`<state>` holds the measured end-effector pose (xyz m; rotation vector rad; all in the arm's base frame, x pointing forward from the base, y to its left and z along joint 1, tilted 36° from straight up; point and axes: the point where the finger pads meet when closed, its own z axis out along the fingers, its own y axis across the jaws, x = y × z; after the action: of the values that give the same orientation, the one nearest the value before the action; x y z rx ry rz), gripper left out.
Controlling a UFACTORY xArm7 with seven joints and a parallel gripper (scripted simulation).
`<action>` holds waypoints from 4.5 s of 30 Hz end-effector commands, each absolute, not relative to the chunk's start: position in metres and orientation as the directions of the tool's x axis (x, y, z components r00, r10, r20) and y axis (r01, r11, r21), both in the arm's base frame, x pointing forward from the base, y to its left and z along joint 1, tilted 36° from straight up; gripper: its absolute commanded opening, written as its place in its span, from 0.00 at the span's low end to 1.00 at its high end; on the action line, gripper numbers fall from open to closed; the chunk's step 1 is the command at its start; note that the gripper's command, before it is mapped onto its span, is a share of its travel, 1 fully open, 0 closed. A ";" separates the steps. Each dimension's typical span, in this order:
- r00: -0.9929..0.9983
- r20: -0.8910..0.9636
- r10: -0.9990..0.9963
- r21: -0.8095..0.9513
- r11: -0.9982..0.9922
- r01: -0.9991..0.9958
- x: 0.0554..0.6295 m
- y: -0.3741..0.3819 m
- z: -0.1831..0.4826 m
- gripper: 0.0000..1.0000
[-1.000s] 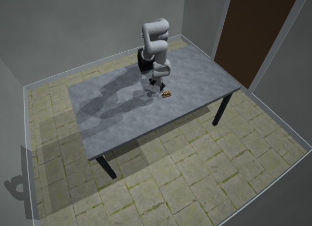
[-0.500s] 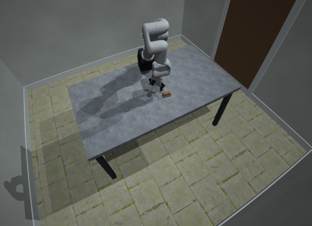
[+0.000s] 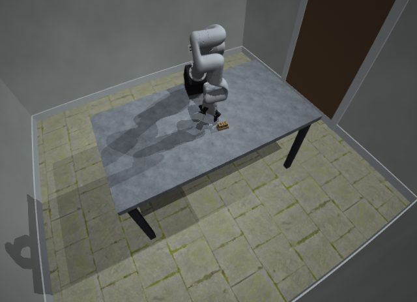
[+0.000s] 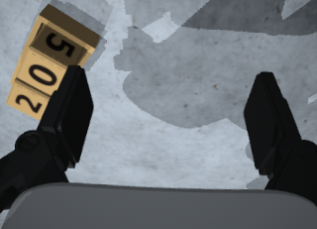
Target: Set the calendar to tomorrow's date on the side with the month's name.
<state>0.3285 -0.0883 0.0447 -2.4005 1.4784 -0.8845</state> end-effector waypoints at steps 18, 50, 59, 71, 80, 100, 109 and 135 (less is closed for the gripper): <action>0.326 0.389 -0.862 -0.448 -0.486 -0.750 0.329 -0.088 0.045 1.00; 0.326 0.389 -0.862 -0.448 -0.486 -0.750 0.329 -0.088 0.045 1.00; 0.326 0.389 -0.862 -0.448 -0.486 -0.750 0.319 -0.086 0.058 1.00; 0.326 0.389 -0.862 -0.448 -0.486 -0.750 0.296 -0.080 0.090 1.00; 0.326 0.389 -0.862 -0.448 -0.486 -0.750 0.294 -0.080 0.093 1.00; 0.601 0.542 -0.588 -0.246 -0.794 -0.555 0.300 -0.079 0.097 1.00; 0.733 0.590 -0.338 -0.080 -0.928 -0.364 0.306 -0.077 0.100 1.00; 0.767 0.454 0.454 0.383 -0.877 0.292 0.326 -0.066 0.108 1.00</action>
<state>0.3233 -0.0676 0.1070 -3.2017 -0.5311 -0.9639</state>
